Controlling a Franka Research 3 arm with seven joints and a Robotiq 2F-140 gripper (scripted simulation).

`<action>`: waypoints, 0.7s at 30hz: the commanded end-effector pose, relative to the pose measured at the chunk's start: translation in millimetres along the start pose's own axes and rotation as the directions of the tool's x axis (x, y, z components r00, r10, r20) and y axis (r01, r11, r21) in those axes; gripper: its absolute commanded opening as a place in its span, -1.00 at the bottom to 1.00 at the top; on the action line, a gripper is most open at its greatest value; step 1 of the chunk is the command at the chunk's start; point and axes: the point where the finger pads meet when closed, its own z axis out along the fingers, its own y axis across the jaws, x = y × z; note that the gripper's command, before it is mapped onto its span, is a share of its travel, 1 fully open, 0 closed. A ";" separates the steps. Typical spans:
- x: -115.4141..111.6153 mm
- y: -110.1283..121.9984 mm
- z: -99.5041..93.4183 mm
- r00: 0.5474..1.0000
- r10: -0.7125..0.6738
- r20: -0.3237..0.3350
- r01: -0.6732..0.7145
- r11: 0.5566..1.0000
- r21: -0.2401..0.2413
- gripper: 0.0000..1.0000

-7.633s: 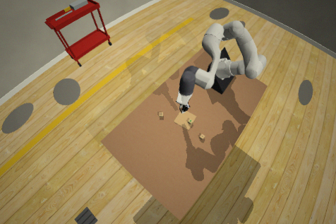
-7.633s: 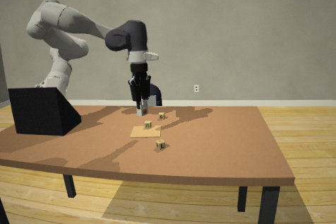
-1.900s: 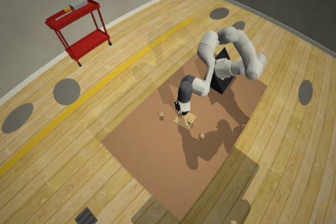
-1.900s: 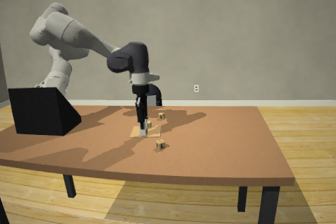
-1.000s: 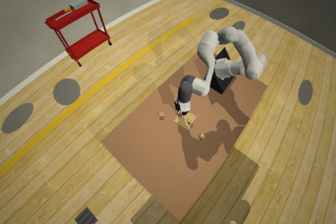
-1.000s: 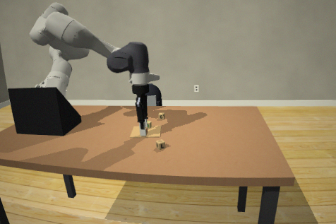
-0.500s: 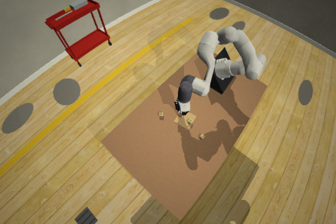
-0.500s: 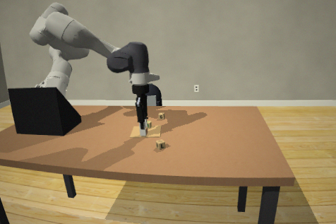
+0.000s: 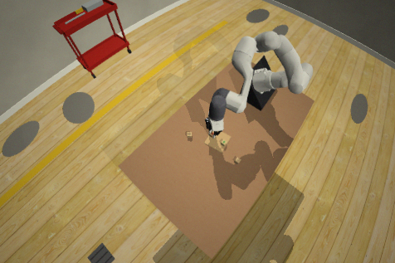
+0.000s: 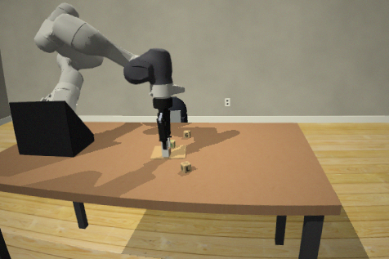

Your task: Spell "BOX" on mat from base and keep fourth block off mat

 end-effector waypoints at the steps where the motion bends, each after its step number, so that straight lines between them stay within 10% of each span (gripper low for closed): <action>1: 0.4 -0.3 0.5 1.000 0.000 -0.001 0.000 1.000 -0.002 -0.68; 21: 0.4 -0.3 4.8 1.000 0.000 -0.001 0.000 1.000 -0.002 -0.68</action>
